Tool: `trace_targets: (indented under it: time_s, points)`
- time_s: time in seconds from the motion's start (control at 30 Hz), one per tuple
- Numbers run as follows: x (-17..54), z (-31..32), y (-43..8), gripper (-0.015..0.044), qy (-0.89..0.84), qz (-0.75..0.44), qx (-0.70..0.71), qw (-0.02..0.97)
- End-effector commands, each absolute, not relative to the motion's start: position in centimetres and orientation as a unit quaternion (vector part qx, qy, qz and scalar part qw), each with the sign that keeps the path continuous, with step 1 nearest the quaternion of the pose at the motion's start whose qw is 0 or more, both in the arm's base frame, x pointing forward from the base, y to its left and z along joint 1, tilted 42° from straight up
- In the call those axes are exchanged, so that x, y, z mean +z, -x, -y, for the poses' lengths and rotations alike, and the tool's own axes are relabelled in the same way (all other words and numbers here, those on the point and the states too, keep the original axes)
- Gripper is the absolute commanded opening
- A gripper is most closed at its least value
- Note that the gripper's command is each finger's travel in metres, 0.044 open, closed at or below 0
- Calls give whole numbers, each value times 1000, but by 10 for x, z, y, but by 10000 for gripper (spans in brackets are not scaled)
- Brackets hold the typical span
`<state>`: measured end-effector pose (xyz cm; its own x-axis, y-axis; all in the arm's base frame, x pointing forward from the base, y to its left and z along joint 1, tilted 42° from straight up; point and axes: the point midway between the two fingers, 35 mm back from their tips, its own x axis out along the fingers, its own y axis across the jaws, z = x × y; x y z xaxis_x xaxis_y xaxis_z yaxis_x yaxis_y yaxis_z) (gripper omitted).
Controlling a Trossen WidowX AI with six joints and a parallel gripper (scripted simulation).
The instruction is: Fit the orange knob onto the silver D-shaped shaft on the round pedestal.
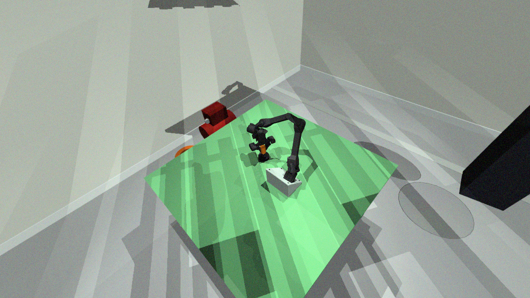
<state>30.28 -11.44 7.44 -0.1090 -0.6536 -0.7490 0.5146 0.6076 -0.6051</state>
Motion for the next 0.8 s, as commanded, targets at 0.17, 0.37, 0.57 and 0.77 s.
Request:
trace_targets:
  time_s: [0.17,0.37,0.57,0.77]
  points:
    - [74,115,-304,0,57,-601,-440,665]
    - [76,113,-305,0,57,-601,-440,665]
    - [78,113,-306,0,39,-588,-456,666]
    - [77,115,-306,0,-13,-551,-501,667]
